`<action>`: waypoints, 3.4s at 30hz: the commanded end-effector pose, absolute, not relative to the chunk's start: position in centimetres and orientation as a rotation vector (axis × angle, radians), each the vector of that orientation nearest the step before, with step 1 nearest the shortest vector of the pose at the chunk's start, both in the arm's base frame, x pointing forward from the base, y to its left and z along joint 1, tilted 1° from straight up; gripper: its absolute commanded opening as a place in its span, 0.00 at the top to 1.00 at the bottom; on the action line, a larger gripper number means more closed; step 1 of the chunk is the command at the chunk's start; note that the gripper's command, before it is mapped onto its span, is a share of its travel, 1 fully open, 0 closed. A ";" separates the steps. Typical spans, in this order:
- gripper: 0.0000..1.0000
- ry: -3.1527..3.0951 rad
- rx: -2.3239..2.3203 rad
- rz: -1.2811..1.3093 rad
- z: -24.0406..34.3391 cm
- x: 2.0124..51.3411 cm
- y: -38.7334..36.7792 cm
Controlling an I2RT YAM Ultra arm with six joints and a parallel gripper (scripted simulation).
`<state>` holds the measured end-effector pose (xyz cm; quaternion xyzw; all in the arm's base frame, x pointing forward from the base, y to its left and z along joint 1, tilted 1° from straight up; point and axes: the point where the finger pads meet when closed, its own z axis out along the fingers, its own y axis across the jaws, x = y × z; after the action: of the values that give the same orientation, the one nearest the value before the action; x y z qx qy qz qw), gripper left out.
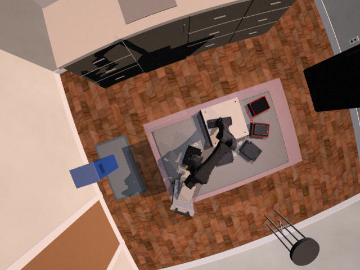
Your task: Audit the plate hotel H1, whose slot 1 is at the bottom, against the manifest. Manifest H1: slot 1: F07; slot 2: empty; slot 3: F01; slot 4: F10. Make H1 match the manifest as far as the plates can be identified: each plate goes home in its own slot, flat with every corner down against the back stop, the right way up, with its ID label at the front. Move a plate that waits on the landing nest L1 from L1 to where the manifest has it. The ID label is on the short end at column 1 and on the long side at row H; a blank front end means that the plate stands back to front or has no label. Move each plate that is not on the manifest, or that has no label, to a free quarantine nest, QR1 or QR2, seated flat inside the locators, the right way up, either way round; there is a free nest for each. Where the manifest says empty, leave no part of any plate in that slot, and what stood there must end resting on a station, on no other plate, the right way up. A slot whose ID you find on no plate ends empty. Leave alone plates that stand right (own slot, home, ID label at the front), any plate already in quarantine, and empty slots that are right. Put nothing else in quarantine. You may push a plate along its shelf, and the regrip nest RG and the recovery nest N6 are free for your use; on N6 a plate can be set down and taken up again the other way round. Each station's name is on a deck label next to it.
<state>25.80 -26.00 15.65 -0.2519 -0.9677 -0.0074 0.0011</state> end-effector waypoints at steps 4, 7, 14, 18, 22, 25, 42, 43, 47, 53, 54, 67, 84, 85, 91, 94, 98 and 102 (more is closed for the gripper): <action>0.14 -3.059 -0.758 -0.012 15.1 25.6 -26.3; 0.14 -3.059 -0.758 -0.012 14.9 25.6 -26.3; 0.14 -3.059 -0.758 -0.011 13.0 25.7 -26.4; 0.14 -3.059 -0.758 -0.011 11.9 25.8 -26.5; 0.14 -3.059 -0.758 -0.011 10.9 25.9 -26.6; 0.14 -3.059 -0.758 -0.011 10.6 25.9 -26.6; 0.14 -3.059 -0.758 -0.011 6.6 26.0 -26.7; 0.14 -3.059 -0.758 -0.011 6.3 26.0 -26.7; 0.14 -3.059 -0.758 -0.011 5.4 26.0 -26.7; 0.14 -3.059 -0.758 -0.011 5.4 26.0 -26.7; 0.14 -3.059 -0.758 -0.011 5.4 26.0 -26.6; 0.14 -3.059 -0.758 -0.012 5.4 25.9 -26.5; 0.14 -3.059 -0.758 -0.012 5.0 25.8 -26.4; 0.14 -3.059 -0.758 -0.012 4.9 25.8 -26.4; 0.14 -3.059 -0.758 -0.012 4.6 25.8 -26.4; 0.14 -3.059 -0.758 -0.012 4.5 25.8 -26.4; 0.14 -3.059 -0.758 -0.012 4.2 25.8 -26.4; 0.14 -3.059 -0.758 -0.012 3.9 25.8 -26.4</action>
<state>25.39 -26.01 3.63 -0.2410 -0.9705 -0.0100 0.0057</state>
